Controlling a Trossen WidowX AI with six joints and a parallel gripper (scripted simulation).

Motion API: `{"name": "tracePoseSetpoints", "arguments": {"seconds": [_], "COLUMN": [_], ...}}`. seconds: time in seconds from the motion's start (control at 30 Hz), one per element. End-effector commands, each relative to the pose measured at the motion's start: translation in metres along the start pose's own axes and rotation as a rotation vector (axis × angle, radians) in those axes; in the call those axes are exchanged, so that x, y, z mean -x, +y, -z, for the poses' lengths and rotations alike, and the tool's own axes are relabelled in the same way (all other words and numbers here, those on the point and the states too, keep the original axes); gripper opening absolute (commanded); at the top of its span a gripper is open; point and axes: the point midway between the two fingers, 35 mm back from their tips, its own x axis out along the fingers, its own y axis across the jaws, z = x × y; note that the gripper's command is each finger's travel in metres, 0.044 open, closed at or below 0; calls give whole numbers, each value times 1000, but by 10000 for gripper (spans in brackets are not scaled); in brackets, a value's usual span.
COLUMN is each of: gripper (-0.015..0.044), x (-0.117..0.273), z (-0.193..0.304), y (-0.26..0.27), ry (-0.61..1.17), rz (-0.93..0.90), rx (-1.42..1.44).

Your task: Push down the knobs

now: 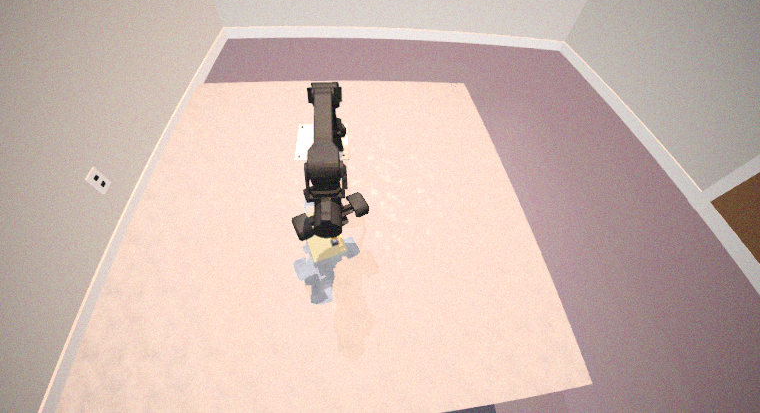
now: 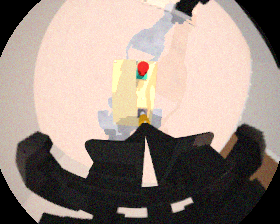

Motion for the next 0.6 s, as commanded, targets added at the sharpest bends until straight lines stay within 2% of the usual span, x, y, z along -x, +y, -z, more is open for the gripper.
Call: {"name": "tracePoseSetpoints", "arguments": {"seconds": [0.0, 0.57], "gripper": [0, 0], "x": [-9, -14], "z": [1, 1], "y": [0, 0], "ry": [-4, -4], "rz": [3, 3], "rx": [-3, -3]}}
